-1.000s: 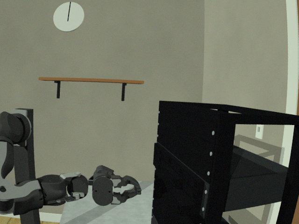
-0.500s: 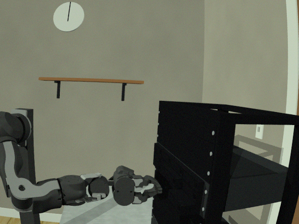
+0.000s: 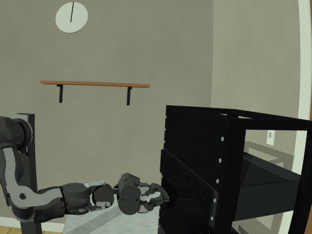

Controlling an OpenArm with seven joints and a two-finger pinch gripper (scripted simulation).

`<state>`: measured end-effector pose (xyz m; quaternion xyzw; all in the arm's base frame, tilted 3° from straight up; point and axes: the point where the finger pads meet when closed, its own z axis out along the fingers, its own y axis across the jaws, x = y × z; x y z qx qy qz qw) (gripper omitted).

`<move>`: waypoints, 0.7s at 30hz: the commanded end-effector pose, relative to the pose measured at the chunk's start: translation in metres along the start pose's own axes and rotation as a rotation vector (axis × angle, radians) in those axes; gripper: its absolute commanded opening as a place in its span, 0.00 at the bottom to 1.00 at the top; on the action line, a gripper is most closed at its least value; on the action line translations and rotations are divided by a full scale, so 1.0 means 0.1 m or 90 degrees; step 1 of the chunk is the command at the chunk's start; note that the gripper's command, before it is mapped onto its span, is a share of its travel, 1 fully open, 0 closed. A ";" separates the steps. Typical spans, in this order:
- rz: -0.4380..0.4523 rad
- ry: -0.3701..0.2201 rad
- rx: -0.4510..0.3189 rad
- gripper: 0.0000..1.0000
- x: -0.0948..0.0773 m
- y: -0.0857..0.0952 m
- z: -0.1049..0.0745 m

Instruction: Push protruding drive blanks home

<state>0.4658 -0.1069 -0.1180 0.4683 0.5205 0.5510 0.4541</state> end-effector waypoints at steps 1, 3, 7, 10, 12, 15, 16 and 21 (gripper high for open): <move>0.000 0.005 -0.004 0.00 0.02 0.02 0.00; 0.000 0.005 -0.004 0.00 0.04 0.03 0.00; -0.001 0.004 -0.004 0.00 0.06 0.04 0.01; -0.001 0.004 -0.004 0.00 0.06 0.04 0.01; -0.001 0.004 -0.004 0.00 0.06 0.04 0.01; -0.001 0.004 -0.004 0.00 0.06 0.04 0.01; -0.001 0.004 -0.004 0.00 0.06 0.04 0.01; -0.001 0.004 -0.004 0.00 0.06 0.04 0.01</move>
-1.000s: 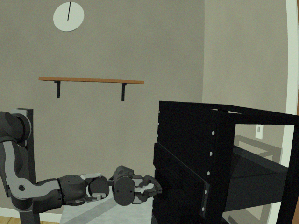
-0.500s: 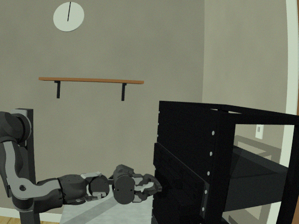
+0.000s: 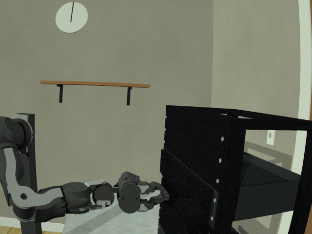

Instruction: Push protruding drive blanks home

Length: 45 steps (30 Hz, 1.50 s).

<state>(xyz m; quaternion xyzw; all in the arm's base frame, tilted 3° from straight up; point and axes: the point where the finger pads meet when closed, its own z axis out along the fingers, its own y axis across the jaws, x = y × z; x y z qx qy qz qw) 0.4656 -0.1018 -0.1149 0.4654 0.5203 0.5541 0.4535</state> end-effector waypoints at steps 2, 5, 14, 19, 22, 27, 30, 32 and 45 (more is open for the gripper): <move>-0.001 0.000 0.000 0.00 0.00 0.01 0.00; -0.001 -0.002 0.002 0.00 -0.01 0.00 0.04; -0.001 0.000 0.000 0.00 -0.01 0.00 0.10; -0.001 0.000 0.001 0.00 -0.01 0.00 0.10; -0.001 -0.002 0.002 0.00 -0.01 0.00 0.14; -0.001 0.000 0.001 0.00 0.00 0.01 0.20; -0.001 0.000 0.001 0.00 0.00 0.01 0.20; -0.001 0.000 0.001 0.00 0.00 0.01 0.20; -0.001 0.000 0.001 0.00 0.00 0.00 0.30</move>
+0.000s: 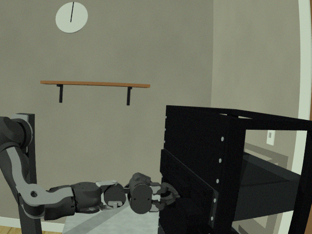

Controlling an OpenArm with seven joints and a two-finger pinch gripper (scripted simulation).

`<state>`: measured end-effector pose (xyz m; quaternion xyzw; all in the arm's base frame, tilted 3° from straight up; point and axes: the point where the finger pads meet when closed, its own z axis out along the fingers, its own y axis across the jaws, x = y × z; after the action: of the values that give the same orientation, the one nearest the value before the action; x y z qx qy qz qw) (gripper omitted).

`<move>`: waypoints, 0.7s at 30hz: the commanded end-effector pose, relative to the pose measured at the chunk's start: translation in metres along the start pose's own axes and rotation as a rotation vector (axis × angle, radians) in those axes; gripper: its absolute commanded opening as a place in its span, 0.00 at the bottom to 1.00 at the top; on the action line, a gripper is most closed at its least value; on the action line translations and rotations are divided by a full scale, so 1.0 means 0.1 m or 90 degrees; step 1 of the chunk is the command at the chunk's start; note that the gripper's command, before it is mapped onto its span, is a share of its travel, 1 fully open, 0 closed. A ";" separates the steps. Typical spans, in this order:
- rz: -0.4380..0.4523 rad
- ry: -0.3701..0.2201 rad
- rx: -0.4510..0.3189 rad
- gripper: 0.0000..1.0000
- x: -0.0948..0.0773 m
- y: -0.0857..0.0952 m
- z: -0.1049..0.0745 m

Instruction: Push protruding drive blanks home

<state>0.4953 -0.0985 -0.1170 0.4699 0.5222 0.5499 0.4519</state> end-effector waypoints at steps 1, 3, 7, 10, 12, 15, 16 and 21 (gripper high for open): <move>-0.001 0.003 -0.007 0.00 0.01 0.03 0.00; -0.001 0.003 -0.007 0.00 0.01 0.03 0.00; -0.001 0.003 -0.007 0.00 0.01 0.03 0.00; -0.002 0.002 -0.006 0.00 0.00 0.03 0.01; -0.002 0.002 -0.006 0.00 0.00 0.03 0.02; -0.001 0.003 -0.006 0.00 0.00 0.05 0.03; -0.001 0.003 -0.007 0.00 0.01 0.05 0.03; -0.001 0.003 -0.007 0.00 0.01 0.05 0.03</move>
<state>0.4977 -0.0989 -0.1170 0.4701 0.5232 0.5488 0.4519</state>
